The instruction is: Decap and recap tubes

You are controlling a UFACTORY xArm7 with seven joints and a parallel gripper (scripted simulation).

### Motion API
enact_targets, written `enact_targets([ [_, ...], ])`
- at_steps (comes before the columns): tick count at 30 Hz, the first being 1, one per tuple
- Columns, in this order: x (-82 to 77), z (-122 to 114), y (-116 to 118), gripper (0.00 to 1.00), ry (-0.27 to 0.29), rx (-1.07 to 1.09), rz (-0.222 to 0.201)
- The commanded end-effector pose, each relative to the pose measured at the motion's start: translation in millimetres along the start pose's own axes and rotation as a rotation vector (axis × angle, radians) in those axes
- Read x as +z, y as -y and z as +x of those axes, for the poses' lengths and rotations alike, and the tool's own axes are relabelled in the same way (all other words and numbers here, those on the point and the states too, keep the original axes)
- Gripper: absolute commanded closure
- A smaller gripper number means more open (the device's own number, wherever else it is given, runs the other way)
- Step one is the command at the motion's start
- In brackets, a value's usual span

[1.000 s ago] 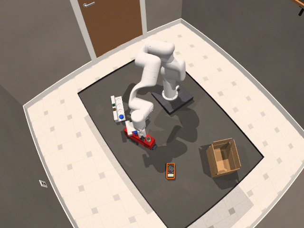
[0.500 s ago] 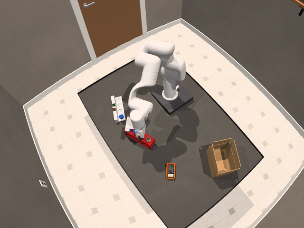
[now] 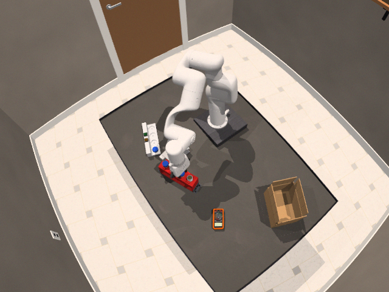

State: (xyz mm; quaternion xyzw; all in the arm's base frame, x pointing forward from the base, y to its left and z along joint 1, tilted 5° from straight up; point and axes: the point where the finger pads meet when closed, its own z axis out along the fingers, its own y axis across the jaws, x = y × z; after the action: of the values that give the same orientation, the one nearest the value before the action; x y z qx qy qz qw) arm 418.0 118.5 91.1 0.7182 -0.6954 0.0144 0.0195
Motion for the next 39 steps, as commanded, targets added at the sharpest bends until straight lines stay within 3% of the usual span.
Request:
enact_targets([
  [1,-1.8,-0.6,1.6,0.54,-0.032,0.277,0.018],
  [3,-1.8,-0.6,1.6,0.54,-0.032,0.277,0.018],
  [10,-1.8,-0.6,1.6,0.54,-0.031,0.613,0.024],
  [20,-1.8,-0.6,1.6,0.54,-0.031,0.613,0.024],
  [21,-1.9,-0.7,1.6,1.00,-0.031,0.613,0.024],
  [33,-1.9,-0.7,1.6,1.00,-0.031,0.613,0.024],
  [39,-2.0,-0.7,1.6,1.00,-0.033,0.413,0.021],
])
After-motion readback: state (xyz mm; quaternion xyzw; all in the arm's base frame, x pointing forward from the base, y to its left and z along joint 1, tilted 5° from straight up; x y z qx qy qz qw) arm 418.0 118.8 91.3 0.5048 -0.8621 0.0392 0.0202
